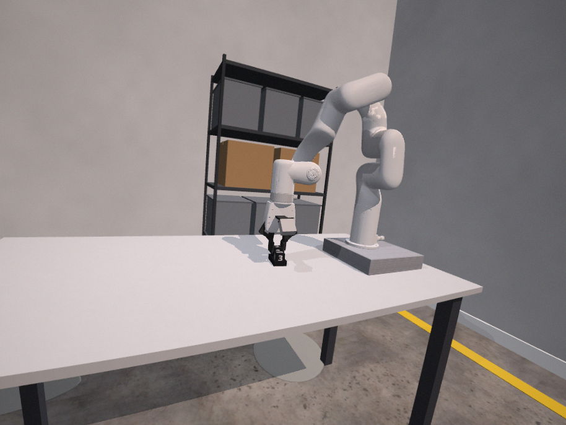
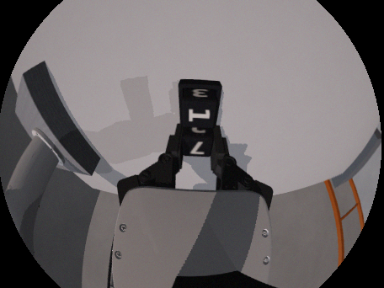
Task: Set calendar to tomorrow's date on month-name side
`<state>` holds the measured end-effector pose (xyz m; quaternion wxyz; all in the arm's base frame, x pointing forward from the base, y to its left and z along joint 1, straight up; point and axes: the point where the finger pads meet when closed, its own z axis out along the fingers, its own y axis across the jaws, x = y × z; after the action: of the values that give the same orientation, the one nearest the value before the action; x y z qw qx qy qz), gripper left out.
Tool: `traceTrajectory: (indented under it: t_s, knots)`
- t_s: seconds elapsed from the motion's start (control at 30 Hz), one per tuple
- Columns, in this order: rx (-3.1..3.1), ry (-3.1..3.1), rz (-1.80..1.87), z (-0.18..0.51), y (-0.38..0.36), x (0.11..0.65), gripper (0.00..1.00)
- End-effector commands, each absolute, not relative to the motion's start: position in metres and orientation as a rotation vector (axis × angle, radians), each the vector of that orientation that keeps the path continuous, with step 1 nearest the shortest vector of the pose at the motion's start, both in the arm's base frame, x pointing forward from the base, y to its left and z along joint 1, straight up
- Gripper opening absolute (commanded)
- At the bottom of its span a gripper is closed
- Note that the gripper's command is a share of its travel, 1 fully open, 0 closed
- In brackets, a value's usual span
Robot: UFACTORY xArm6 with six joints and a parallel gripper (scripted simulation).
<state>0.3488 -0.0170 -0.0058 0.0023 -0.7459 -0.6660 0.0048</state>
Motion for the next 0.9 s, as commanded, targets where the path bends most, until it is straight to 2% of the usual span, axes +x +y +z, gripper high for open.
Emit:
traceTrajectory:
  t_s: [0.0,0.87]
  knots:
    - [-2.342,-2.091,0.011,-0.0065,-0.017,0.3501,0.27]
    - [-2.342,-2.091,0.011,-0.0134,-0.017,0.3501,0.27]
